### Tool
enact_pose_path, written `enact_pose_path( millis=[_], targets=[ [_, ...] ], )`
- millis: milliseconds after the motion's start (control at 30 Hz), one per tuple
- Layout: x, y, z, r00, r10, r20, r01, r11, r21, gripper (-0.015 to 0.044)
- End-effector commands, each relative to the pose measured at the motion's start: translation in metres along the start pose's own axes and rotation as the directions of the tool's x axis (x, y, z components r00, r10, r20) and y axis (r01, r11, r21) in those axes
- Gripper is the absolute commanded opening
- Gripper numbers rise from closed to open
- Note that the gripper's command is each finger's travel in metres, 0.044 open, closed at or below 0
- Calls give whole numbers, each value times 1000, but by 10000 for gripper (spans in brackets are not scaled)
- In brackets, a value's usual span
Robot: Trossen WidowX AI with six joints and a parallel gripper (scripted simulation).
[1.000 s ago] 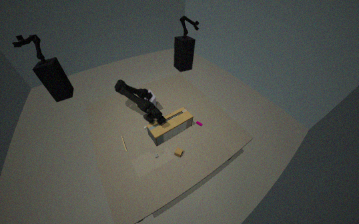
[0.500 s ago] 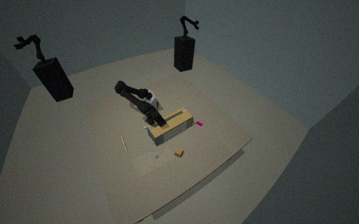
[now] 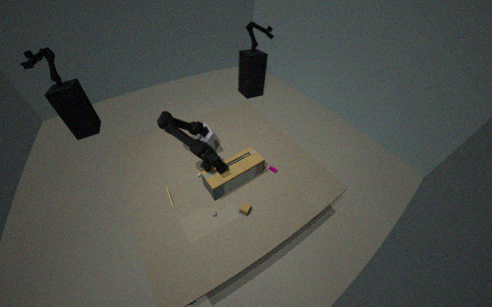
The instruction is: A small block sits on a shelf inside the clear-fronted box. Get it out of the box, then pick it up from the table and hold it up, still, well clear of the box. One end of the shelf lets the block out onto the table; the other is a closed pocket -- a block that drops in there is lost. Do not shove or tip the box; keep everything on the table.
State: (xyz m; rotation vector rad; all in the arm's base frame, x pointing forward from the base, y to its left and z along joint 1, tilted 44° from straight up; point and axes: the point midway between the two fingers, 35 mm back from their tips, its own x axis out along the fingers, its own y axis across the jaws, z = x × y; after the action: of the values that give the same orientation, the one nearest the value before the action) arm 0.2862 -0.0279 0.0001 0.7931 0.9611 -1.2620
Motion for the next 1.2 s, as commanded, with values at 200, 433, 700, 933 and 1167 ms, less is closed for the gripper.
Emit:
enact_pose_path(
  millis=[200,433,700,933,1167],
  targets=[
    [10,-1,-23,1000,-2,-1,2,1000,0,400],
    [15,-1,-37,1000,-2,-2,2,1000,0,400],
    [20,-1,-54,1000,-2,-2,2,1000,0,400],
    [26,-1,-69,1000,-2,-3,2,1000,1,400],
    [31,-1,-84,1000,-2,-4,2,1000,1,400]
  ],
)
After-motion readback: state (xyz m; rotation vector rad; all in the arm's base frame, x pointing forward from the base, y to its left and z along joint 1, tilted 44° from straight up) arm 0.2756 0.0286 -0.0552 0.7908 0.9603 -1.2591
